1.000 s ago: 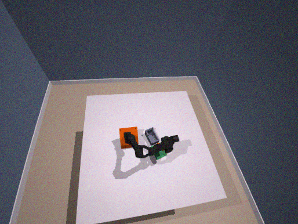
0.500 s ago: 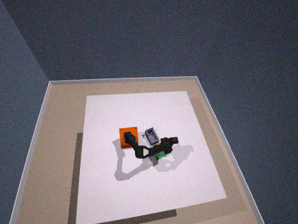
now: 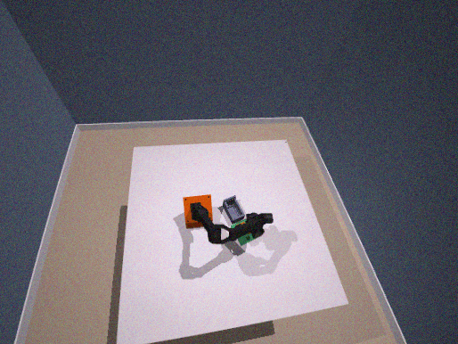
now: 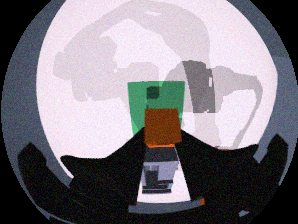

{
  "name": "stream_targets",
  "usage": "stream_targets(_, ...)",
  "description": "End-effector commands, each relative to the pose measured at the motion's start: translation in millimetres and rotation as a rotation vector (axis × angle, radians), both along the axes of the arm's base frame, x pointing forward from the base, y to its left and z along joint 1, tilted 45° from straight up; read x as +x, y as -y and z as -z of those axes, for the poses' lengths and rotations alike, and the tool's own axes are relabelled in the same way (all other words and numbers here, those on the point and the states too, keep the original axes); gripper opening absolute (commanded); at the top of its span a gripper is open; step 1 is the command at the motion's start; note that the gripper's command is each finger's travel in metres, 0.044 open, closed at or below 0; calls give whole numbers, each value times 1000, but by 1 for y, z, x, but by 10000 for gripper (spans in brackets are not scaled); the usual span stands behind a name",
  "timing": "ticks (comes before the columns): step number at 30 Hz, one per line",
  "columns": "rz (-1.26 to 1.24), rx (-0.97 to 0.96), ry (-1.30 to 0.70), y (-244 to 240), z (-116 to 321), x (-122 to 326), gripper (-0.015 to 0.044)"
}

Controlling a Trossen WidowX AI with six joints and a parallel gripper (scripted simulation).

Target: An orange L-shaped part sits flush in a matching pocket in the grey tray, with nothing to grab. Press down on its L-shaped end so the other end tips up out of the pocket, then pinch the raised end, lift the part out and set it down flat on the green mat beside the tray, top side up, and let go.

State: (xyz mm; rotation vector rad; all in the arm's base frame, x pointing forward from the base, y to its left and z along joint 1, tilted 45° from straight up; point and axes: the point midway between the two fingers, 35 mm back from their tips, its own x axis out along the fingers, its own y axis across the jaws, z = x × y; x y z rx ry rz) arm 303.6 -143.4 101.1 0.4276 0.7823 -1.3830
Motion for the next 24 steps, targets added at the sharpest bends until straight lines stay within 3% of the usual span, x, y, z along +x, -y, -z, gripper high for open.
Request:
stream_targets(1,-2,3,-9,4,6,-2,0)
stream_targets(24,-2,1,-9,18,20,-2,0)
